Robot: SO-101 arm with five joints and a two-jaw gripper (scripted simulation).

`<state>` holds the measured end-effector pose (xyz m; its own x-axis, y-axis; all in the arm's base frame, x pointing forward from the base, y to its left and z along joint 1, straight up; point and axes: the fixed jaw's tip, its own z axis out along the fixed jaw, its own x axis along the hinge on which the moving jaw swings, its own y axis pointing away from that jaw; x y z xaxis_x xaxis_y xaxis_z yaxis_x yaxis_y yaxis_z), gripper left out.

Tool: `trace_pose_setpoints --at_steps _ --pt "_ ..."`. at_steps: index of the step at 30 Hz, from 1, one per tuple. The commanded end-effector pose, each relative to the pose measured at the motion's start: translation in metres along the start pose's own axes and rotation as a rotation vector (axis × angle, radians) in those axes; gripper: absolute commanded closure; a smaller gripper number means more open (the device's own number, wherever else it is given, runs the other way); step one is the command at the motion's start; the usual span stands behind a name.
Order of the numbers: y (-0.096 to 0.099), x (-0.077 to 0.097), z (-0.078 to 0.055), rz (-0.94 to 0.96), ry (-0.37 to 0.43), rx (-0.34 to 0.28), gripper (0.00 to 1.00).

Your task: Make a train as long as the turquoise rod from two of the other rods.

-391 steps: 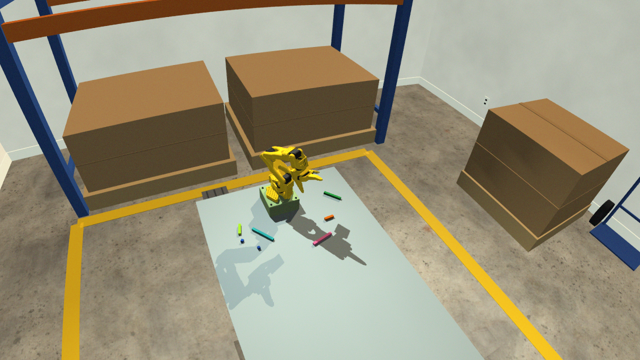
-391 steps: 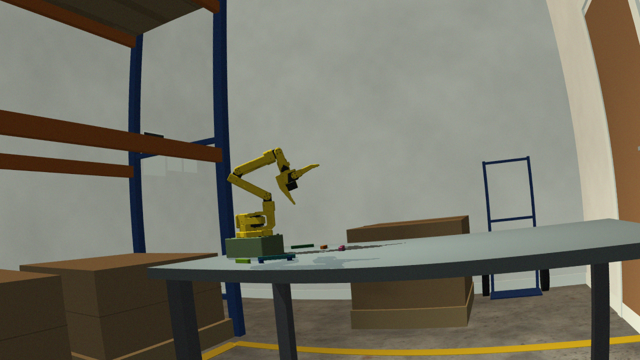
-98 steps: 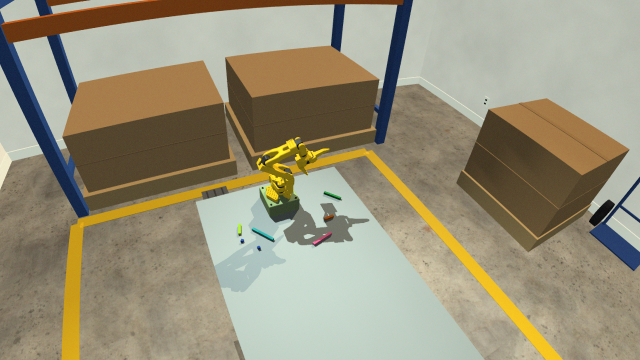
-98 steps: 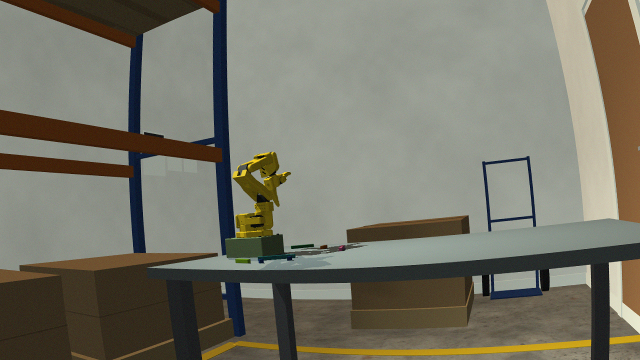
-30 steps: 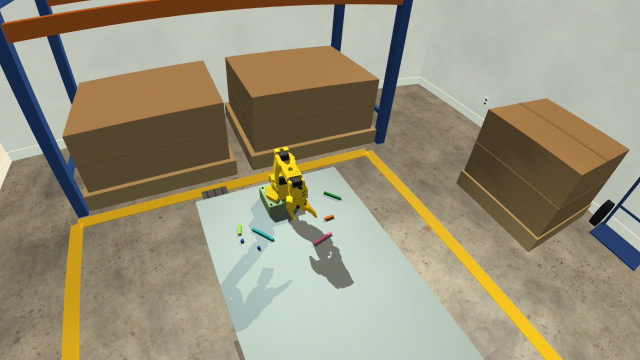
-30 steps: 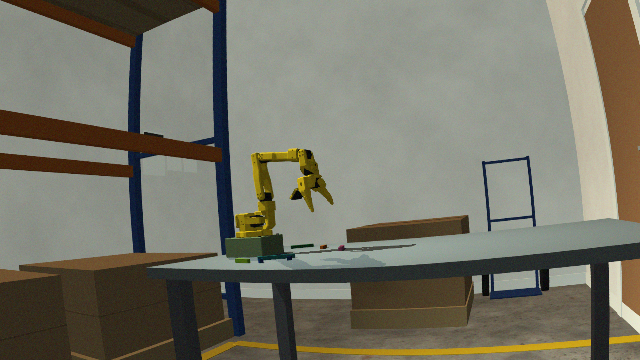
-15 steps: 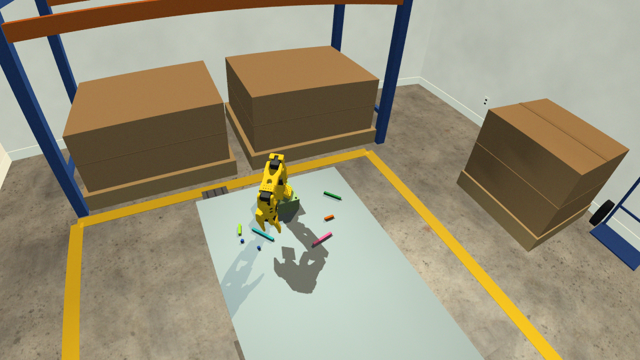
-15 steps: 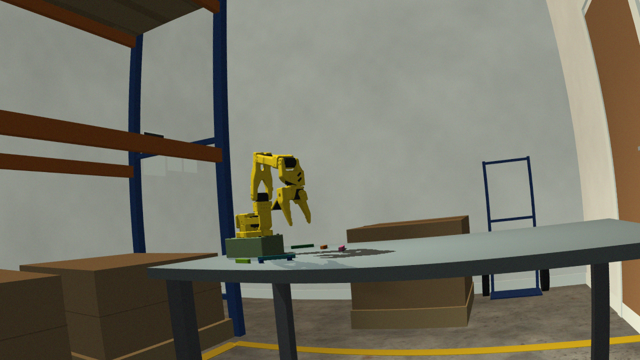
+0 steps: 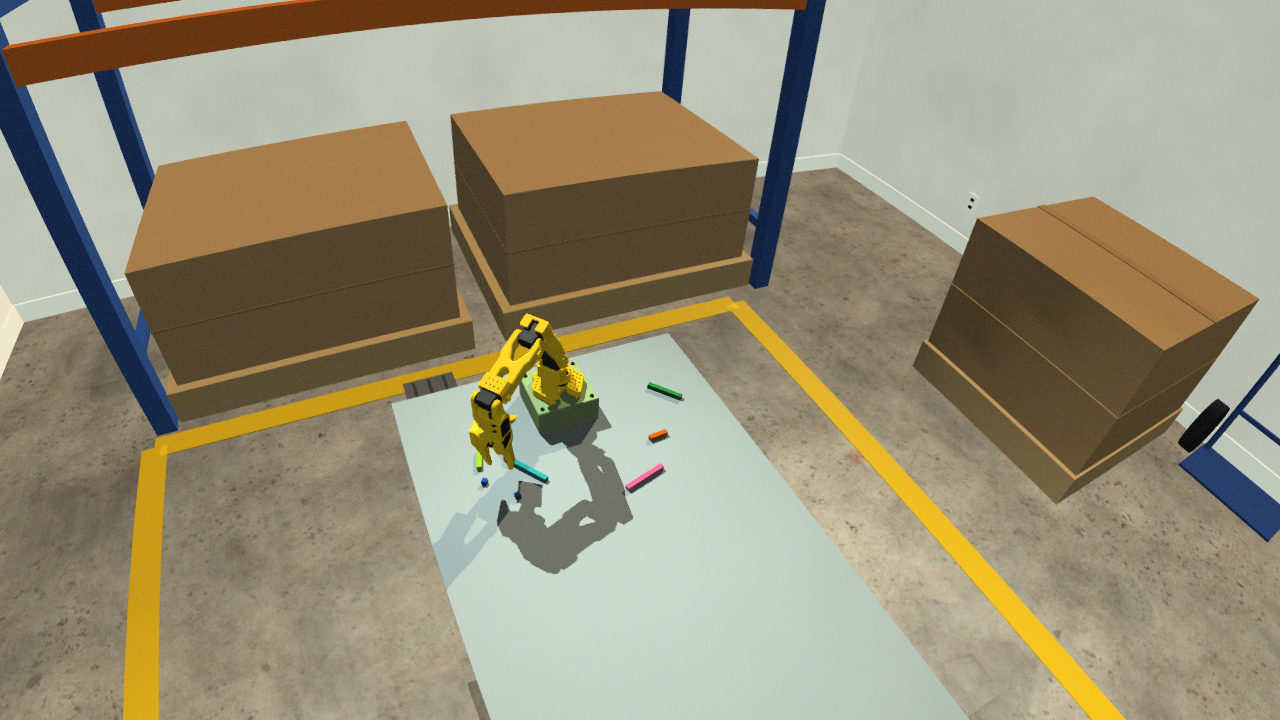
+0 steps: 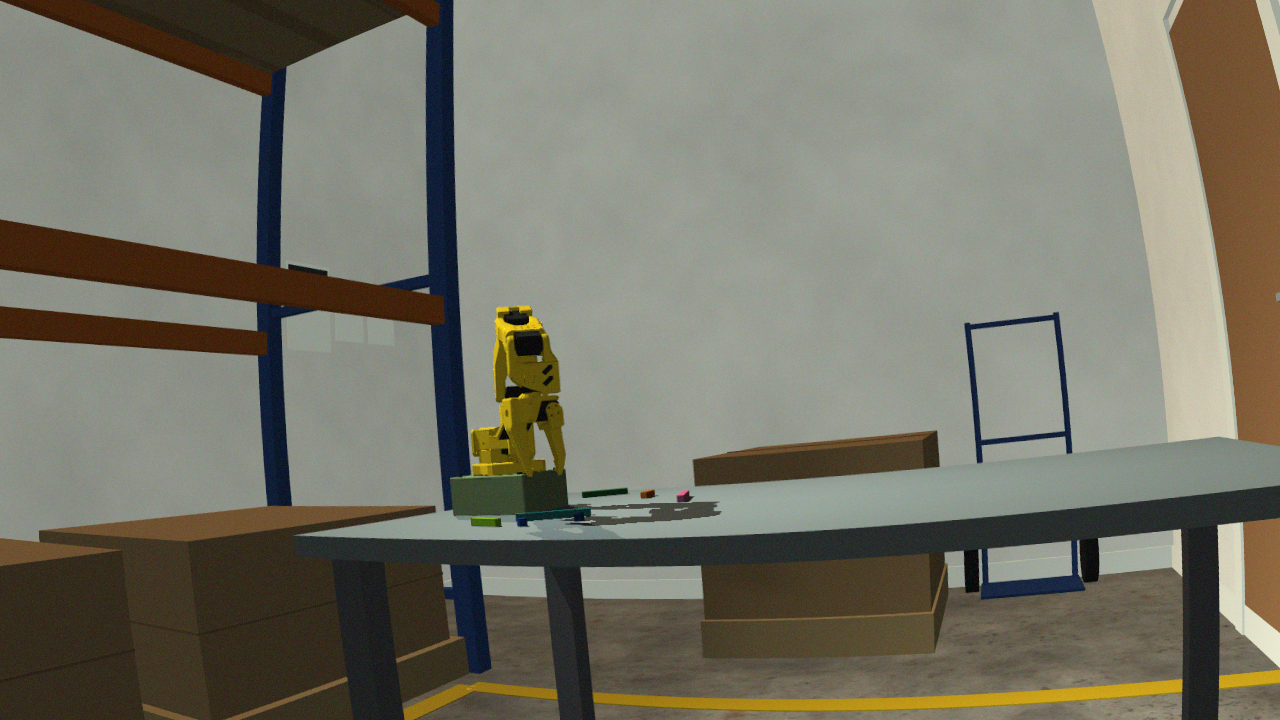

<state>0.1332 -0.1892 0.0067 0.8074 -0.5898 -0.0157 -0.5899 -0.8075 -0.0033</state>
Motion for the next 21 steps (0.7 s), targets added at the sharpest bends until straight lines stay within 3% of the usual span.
trace_pose_setpoints --at_steps 1,21 --pt "0.009 0.002 0.002 0.004 0.006 0.0 0.79" --pt "0.031 0.001 0.009 0.021 0.017 -0.004 0.81"
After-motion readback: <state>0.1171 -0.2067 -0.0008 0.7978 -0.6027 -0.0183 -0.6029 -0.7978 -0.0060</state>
